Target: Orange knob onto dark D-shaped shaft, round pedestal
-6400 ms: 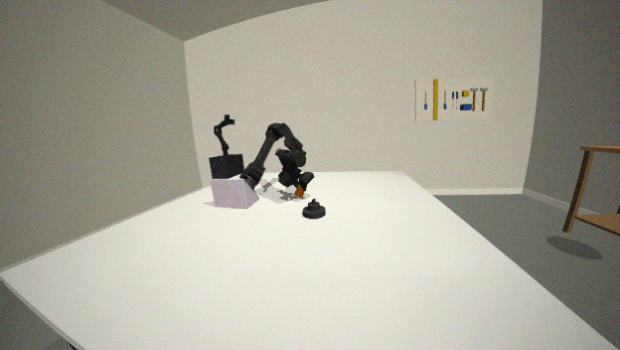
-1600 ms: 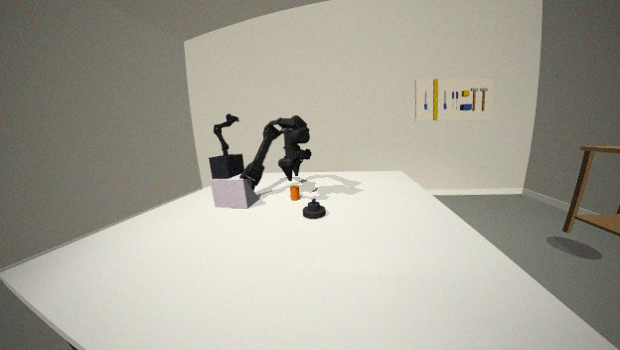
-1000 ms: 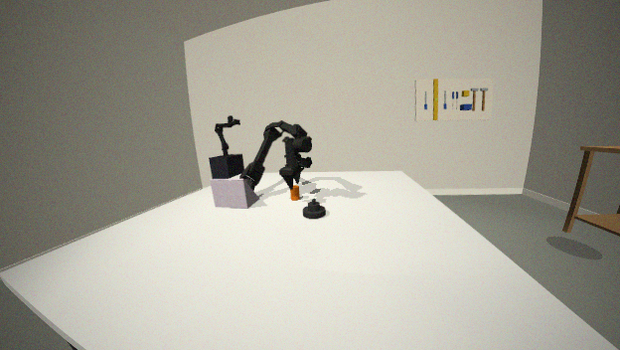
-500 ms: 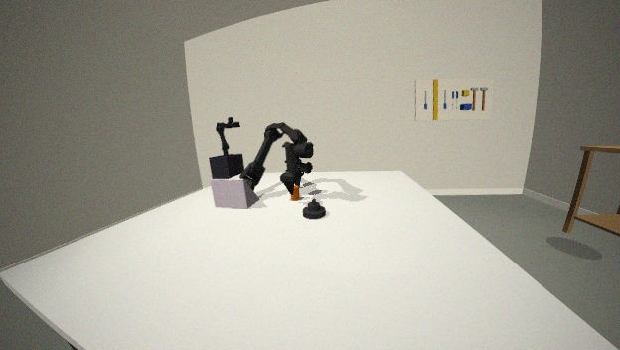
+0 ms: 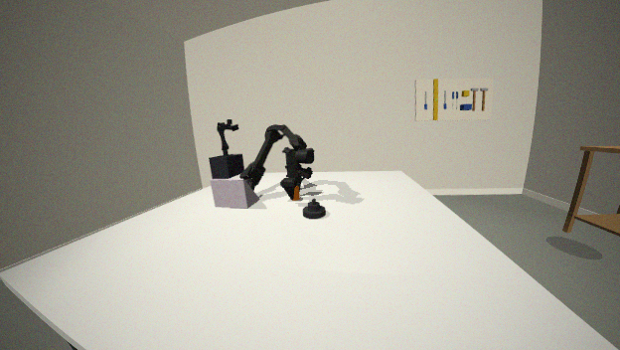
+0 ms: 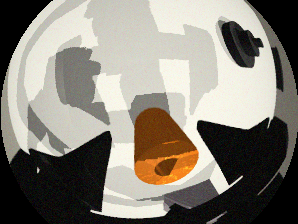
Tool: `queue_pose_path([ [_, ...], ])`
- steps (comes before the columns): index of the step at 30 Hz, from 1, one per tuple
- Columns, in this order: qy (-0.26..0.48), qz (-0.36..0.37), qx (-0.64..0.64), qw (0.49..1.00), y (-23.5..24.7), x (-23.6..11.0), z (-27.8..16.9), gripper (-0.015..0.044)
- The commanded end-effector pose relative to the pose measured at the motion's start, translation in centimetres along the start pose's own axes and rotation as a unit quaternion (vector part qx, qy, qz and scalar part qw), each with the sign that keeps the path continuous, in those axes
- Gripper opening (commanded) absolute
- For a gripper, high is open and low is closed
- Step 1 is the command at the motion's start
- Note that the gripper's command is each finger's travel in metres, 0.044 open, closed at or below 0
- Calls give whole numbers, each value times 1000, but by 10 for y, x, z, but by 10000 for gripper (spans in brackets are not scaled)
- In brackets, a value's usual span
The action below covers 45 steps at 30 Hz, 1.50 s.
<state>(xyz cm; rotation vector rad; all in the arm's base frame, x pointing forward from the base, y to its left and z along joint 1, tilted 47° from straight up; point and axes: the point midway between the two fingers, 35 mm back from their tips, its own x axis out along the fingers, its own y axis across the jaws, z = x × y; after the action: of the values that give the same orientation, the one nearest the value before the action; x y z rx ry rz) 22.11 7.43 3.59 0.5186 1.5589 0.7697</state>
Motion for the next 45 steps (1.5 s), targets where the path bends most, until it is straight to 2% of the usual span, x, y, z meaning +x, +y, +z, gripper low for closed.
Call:
queue_pose_path([
  [1,-1,2,3,1000,1,5,-1,440],
  [2,-1,3,3,1000,1,5,-1,440],
  [12,-1,3,3,1000,1,5,-1,177],
  [17,-1,3,3,1000,1,5,-1,144],
  [23,-6,-2,4,1000,0,-15,3,0],
  [42,-29,-19,10,999,7,-126,-4,0],
  [45,-31,-19,10,999,9,-135,-7,0],
])
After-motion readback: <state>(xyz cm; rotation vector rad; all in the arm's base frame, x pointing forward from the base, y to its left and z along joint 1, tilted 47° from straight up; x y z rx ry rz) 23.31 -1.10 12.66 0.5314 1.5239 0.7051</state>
